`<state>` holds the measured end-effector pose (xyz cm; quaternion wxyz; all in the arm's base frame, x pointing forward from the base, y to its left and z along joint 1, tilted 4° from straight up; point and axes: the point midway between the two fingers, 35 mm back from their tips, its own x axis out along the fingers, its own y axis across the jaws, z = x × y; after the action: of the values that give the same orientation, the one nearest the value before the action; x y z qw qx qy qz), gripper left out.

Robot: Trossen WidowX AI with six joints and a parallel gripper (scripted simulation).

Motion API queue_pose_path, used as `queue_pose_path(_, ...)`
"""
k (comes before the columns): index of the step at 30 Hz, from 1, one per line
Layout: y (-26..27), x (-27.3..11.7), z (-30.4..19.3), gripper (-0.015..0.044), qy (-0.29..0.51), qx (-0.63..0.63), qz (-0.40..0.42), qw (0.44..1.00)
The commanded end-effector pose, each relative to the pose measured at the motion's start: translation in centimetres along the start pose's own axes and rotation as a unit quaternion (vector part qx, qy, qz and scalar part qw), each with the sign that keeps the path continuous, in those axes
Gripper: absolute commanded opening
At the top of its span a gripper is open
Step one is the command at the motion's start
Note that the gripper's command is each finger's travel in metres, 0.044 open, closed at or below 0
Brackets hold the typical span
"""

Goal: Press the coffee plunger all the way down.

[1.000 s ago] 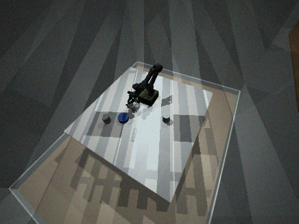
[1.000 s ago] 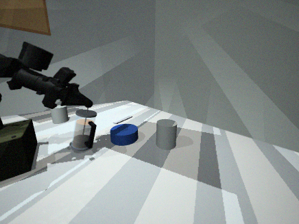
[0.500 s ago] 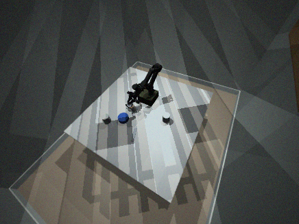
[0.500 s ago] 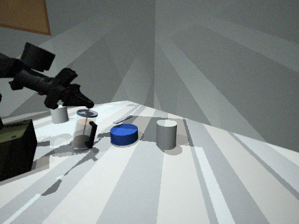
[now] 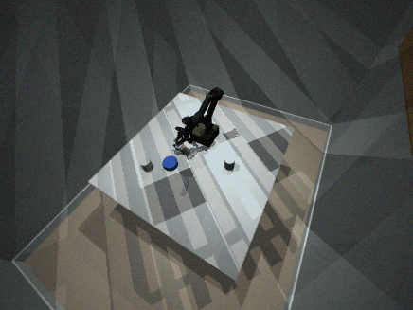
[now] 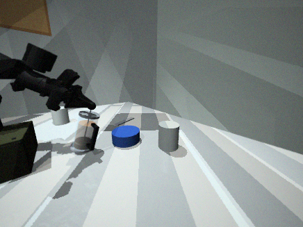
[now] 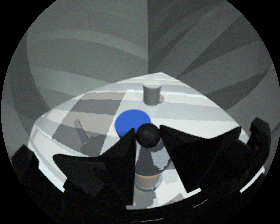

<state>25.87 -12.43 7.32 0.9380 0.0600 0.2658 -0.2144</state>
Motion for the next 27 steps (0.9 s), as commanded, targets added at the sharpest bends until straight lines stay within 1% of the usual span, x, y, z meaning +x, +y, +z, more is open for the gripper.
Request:
queue_pose_path(1, 0.0, 0.0, 0.0, 0.0119, 0.000, 0.000, 0.000, 1.000)
queue_pose_path(6, 0.0, 0.0, 0.0, 0.0119, 0.000, 0.000, 0.000, 1.000)
queue_pose_path(18, 0.0, 0.0, 0.0, 0.0434, 0.000, 0.000, 0.000, 1.000)
queue_pose_path(23, 0.0, -0.1, 0.3, 0.0440, 0.000, -0.002, -0.001, 1.000)
queue_pose_path(27, 0.1, -1.5, 1.6, 0.0440, 0.002, -0.003, 0.000, 1.000)
